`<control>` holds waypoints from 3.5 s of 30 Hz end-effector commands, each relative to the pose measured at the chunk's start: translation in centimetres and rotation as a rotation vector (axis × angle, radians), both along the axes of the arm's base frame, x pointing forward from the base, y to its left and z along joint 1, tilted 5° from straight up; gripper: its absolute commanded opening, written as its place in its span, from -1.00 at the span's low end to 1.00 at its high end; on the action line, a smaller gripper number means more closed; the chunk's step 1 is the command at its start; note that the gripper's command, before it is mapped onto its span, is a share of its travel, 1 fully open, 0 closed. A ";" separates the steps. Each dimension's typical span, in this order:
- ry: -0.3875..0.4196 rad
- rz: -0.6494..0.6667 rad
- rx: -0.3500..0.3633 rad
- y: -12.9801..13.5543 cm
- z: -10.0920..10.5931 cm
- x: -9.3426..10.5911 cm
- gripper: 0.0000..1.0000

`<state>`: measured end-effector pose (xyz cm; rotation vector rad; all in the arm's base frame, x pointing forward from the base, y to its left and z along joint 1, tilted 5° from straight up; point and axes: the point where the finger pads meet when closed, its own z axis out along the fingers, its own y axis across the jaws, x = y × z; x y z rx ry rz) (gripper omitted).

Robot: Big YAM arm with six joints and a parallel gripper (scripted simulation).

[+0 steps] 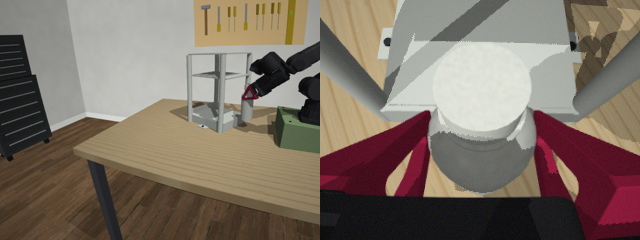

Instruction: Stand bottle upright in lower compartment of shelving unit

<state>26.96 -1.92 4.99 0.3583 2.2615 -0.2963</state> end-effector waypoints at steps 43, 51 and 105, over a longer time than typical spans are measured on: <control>-0.114 -0.006 0.011 -1.2 4.0 8.0 -0.19; -0.112 -0.006 0.010 -1.4 3.9 8.3 -0.19; -0.109 -0.007 0.004 -3.3 3.4 12.0 -0.19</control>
